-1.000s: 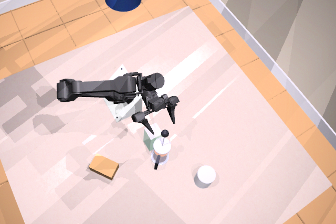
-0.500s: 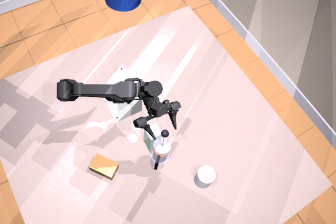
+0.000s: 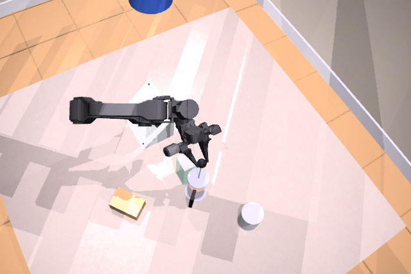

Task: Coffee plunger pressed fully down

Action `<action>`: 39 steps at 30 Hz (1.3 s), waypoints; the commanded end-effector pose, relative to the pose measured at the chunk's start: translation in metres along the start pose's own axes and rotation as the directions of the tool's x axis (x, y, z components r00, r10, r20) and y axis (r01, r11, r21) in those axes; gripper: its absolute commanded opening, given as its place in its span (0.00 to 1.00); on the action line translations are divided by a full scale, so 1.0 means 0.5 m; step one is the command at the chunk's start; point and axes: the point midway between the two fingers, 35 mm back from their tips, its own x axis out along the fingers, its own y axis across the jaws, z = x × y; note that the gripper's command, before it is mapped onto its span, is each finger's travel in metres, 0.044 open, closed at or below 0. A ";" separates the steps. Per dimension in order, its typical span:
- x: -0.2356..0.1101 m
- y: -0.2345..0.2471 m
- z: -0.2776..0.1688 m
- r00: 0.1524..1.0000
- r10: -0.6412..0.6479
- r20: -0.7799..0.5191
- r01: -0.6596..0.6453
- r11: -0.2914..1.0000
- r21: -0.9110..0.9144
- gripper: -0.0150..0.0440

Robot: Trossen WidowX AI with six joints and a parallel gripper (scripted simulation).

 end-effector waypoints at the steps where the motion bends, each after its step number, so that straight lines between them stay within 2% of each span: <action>1: 0.000 0.000 -0.002 1.000 0.000 -0.001 0.000 1.000 -0.005 0.47; 39: 0.067 0.018 -0.080 1.000 0.009 -0.013 -0.009 1.000 -0.001 0.47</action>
